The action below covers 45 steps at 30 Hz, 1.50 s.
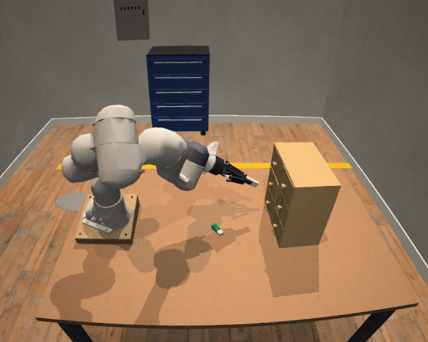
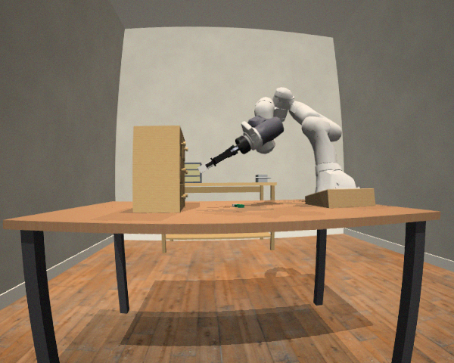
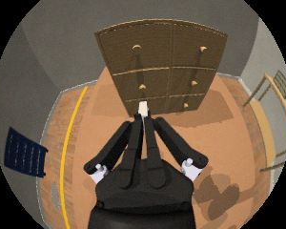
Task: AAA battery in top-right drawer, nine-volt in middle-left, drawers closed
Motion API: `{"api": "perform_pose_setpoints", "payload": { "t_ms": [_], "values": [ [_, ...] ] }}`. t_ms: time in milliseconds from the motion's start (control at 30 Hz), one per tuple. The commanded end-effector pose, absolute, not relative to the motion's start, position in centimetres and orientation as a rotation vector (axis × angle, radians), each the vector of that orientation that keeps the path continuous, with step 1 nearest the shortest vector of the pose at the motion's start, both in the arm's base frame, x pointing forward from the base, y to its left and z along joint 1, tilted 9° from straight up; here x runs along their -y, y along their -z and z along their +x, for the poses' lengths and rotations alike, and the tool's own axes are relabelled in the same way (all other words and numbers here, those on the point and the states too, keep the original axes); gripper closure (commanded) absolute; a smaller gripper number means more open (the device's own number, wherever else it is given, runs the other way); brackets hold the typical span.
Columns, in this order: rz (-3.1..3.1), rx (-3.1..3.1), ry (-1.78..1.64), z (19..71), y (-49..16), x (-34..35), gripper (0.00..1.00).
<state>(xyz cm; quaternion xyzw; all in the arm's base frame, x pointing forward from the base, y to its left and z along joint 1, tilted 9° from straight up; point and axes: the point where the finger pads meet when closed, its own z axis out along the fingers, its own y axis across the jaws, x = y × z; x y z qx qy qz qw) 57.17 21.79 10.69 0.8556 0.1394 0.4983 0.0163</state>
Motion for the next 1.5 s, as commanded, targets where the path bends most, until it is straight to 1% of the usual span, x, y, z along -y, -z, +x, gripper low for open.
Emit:
{"api": "perform_pose_setpoints", "payload": {
  "t_ms": [0, 233, 433, 900, 1467],
  "values": [
    [2.657, -0.414, -1.561, 57.1, -11.0, -21.6, 1.00],
    [2.657, -0.414, -1.561, 54.1, -12.2, -21.1, 1.00],
    [2.657, -0.414, -1.561, 52.7, -12.7, -20.9, 1.00],
    [2.666, -0.414, -1.542, 52.2, -13.0, -20.8, 1.00],
    [2.783, -0.403, -1.259, 50.2, -14.9, -20.7, 1.00]
  ]
}}
